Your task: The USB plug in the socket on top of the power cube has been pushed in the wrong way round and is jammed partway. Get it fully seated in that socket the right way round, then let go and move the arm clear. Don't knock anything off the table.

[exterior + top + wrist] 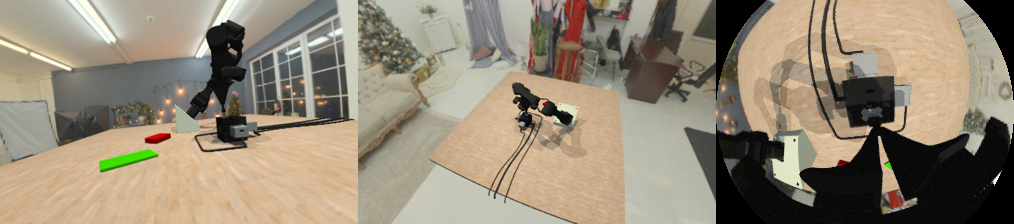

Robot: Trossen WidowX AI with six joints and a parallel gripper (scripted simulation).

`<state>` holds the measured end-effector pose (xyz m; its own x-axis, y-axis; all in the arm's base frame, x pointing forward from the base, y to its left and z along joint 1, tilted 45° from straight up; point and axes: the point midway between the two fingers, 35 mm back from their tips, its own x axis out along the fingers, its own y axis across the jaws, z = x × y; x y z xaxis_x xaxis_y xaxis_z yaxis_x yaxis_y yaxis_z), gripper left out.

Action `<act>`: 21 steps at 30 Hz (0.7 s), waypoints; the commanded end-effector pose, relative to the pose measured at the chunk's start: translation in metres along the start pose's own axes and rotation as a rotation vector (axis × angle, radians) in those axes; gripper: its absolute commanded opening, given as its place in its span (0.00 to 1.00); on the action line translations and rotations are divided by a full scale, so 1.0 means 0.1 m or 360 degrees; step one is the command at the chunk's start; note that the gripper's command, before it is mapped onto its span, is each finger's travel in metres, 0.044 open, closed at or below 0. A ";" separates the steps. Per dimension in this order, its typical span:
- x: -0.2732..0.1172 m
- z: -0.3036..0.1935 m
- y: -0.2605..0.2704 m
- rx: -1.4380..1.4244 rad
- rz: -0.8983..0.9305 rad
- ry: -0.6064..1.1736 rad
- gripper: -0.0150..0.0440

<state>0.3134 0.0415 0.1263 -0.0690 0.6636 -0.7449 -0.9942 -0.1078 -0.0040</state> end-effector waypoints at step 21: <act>0.03 0.00 0.00 0.0008 0.0001 0.0004 0.25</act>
<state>0.3131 0.0432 0.1244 -0.0693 0.6627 -0.7456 -0.9941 -0.1081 -0.0037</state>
